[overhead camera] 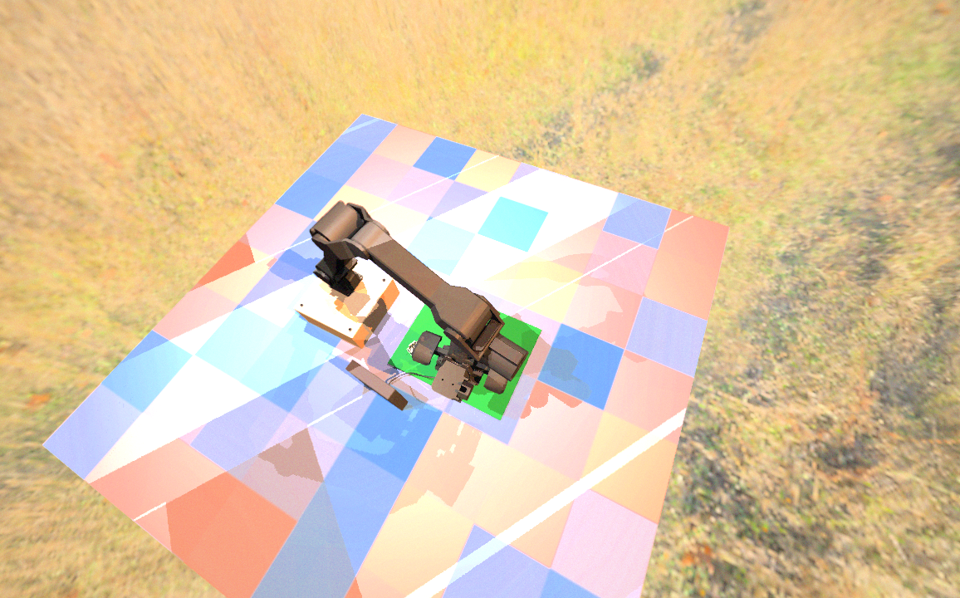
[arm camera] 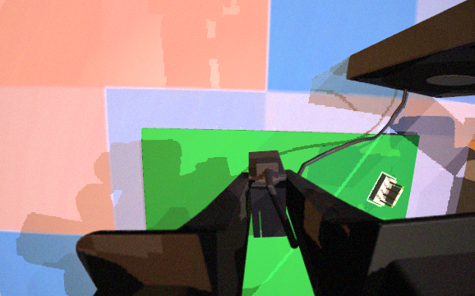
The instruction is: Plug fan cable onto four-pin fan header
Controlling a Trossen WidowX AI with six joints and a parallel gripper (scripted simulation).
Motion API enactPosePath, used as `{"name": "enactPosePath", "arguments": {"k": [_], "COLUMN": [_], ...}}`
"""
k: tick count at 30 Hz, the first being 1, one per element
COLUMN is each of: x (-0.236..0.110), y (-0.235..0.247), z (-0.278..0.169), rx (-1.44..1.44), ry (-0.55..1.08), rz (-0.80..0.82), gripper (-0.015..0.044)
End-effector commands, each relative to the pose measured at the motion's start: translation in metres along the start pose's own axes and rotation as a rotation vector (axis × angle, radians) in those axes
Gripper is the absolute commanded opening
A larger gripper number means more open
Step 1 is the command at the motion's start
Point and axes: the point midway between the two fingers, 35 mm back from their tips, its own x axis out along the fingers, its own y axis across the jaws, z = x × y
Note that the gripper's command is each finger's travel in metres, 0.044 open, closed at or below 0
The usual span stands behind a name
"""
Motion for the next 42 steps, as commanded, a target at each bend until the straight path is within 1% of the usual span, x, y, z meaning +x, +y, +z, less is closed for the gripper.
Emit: {"name": "enactPosePath", "arguments": {"k": [1, 22, 42], "x": [0.006, 0.019, 0.022], "y": [-0.003, -0.008, -0.008], "z": [-0.001, -0.004, -0.007], "rx": [0.012, 0.051, 0.072], "ry": [-0.046, -0.307, -0.572], "rz": [-0.027, -0.102, -0.108], "gripper": [0.0000, 0.0000, 0.0000]}}
